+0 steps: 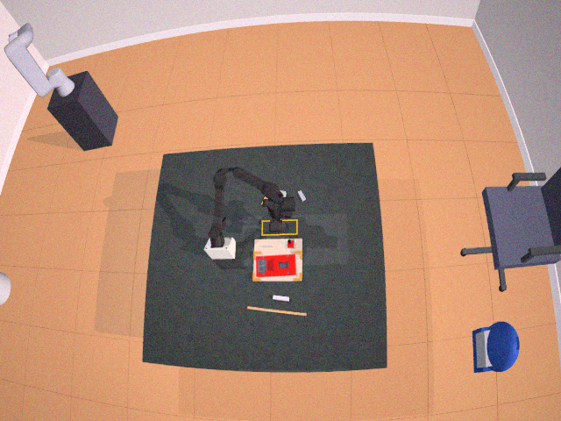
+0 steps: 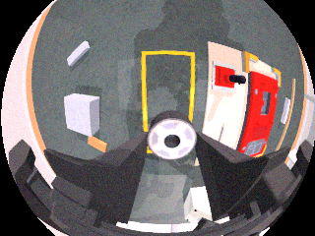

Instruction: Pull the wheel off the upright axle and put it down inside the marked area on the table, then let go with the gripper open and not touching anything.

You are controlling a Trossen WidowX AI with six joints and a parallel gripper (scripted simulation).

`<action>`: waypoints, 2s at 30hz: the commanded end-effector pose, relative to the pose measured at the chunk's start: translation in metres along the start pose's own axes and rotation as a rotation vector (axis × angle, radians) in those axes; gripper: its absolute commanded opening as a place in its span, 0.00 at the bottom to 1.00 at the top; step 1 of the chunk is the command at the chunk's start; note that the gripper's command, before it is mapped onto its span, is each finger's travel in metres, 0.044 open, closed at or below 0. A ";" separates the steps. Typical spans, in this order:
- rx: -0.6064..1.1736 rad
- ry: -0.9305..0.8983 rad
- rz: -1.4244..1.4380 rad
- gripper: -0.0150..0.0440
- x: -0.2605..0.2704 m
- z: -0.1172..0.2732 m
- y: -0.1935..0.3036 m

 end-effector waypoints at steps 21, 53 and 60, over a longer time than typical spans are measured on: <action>0.000 -0.009 -0.008 0.25 0.002 -0.093 0.002; 0.004 0.007 -0.013 1.00 -0.017 -0.004 0.048; 0.007 -0.002 -0.012 1.00 -0.022 0.016 0.089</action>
Point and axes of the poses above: the point midway between the two fingers, 35 mm back from their tips, its own z axis back along the fingers, its own x axis across the jaws, y = z × x, the point moved 1 cm from there along z, back along the fingers, and after that the axes turned 10 degrees about z, right-handed, at the moved point
